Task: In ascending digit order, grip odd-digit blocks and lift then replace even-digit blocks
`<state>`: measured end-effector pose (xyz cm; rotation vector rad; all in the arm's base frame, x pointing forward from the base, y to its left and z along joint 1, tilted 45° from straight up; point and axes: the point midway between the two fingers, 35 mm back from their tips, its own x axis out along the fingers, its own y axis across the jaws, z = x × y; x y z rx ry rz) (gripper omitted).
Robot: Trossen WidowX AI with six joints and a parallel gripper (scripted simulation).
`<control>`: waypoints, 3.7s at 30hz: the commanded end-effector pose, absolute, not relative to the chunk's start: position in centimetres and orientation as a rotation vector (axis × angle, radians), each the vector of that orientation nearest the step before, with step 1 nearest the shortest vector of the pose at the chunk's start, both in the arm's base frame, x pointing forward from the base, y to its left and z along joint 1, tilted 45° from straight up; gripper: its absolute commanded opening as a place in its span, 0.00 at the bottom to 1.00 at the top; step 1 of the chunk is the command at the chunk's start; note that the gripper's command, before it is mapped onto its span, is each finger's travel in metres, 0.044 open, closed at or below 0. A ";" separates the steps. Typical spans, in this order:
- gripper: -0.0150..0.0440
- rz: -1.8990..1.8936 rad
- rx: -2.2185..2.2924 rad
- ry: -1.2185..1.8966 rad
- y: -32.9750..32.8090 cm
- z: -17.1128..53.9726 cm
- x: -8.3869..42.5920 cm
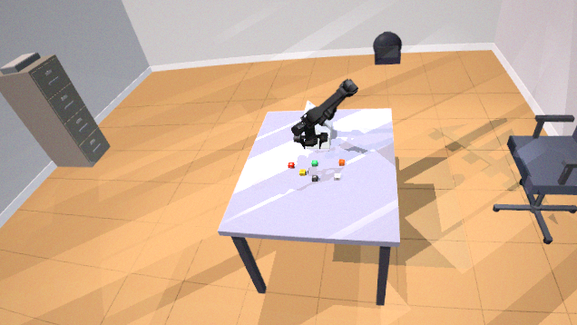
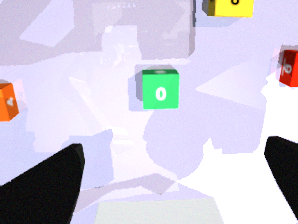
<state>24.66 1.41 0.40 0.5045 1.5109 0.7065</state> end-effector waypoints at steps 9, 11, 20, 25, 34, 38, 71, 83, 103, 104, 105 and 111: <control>0.93 0.706 0.513 1.511 8.9 7.9 23.6; 0.93 0.706 0.513 1.510 10.8 9.8 22.8; 0.93 0.711 0.519 1.509 12.8 11.9 21.4; 0.93 0.711 0.519 1.509 12.8 11.9 21.4; 0.93 0.711 0.519 1.509 12.8 11.9 21.4; 0.93 0.711 0.519 1.508 12.8 12.0 22.3; 0.93 0.712 0.515 1.502 12.3 10.3 34.1; 0.93 0.708 0.510 1.501 4.0 1.9 37.0; 0.93 0.708 0.510 1.501 4.0 1.9 37.0; 0.93 0.708 0.510 1.501 4.0 1.9 37.0; 0.93 0.707 0.510 1.501 3.8 1.7 36.9; 0.93 0.704 0.508 1.505 -1.7 -3.3 32.0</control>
